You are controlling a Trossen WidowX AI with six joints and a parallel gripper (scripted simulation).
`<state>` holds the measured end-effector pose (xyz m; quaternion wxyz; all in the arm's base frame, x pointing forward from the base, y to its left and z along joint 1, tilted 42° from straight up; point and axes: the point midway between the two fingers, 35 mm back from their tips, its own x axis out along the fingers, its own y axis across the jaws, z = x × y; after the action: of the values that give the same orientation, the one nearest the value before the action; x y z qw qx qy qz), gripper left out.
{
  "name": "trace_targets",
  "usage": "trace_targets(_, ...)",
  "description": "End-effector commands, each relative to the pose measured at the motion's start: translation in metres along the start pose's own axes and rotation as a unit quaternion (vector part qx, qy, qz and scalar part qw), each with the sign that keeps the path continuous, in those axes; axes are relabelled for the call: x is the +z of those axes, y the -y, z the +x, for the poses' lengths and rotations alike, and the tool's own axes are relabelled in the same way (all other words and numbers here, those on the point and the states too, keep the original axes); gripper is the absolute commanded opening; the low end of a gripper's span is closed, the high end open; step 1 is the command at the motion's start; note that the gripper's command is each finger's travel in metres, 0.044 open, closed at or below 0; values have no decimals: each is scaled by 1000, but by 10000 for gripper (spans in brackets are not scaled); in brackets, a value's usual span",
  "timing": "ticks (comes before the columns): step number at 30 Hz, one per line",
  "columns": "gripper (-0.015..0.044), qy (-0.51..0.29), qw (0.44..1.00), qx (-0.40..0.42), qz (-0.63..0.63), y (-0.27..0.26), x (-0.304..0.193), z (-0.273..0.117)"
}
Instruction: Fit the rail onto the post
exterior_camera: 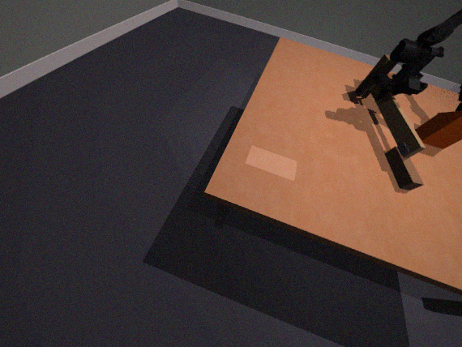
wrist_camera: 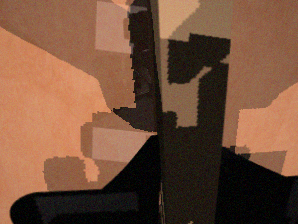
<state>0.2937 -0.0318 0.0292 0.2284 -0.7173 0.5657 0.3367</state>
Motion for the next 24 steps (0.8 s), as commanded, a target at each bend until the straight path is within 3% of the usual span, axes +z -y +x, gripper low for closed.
trace_targets(1, 0, -1, 1000, -2, -1, 1, 1, 0)
trace_targets(24, 0, -1, 1000, -2, -1, 1, -5, -1)
